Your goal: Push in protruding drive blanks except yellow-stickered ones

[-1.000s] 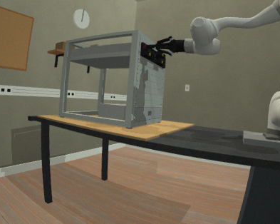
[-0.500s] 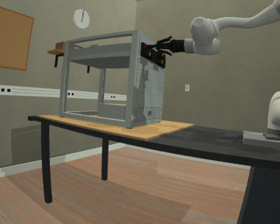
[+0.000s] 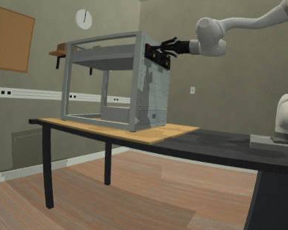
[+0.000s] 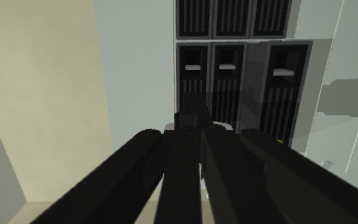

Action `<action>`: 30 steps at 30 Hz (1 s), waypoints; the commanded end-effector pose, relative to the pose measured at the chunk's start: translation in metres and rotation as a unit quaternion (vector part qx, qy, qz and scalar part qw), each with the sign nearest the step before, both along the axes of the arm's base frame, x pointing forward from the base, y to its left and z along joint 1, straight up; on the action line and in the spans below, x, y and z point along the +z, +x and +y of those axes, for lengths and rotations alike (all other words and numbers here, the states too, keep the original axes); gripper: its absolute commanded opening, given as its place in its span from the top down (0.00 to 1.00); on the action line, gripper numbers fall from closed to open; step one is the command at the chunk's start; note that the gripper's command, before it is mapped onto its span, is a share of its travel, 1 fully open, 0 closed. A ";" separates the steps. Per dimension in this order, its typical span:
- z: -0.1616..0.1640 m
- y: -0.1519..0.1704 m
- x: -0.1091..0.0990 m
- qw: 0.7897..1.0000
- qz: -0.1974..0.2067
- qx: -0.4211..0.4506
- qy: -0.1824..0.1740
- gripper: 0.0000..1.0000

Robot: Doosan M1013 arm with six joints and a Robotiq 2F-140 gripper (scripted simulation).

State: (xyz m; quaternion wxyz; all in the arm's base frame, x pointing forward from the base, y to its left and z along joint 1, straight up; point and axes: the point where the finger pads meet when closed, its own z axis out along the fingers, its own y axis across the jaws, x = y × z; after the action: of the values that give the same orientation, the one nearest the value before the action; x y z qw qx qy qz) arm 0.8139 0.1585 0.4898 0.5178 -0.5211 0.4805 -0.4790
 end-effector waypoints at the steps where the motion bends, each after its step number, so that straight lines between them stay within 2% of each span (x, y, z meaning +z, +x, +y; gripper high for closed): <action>1: 0.000 0.000 0.001 1.000 -0.001 0.000 0.000 0.90; 9: 0.000 -0.005 0.001 1.000 -0.001 0.000 0.000 0.90; 24: -0.006 -0.071 0.001 1.000 -0.001 0.000 0.000 0.90; 30: -0.007 -0.082 0.001 1.000 -0.001 0.000 0.000 0.90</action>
State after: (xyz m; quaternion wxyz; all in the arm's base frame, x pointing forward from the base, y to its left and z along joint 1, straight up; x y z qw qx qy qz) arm 0.7327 0.1520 0.4903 0.5179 -0.5211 0.4804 -0.4790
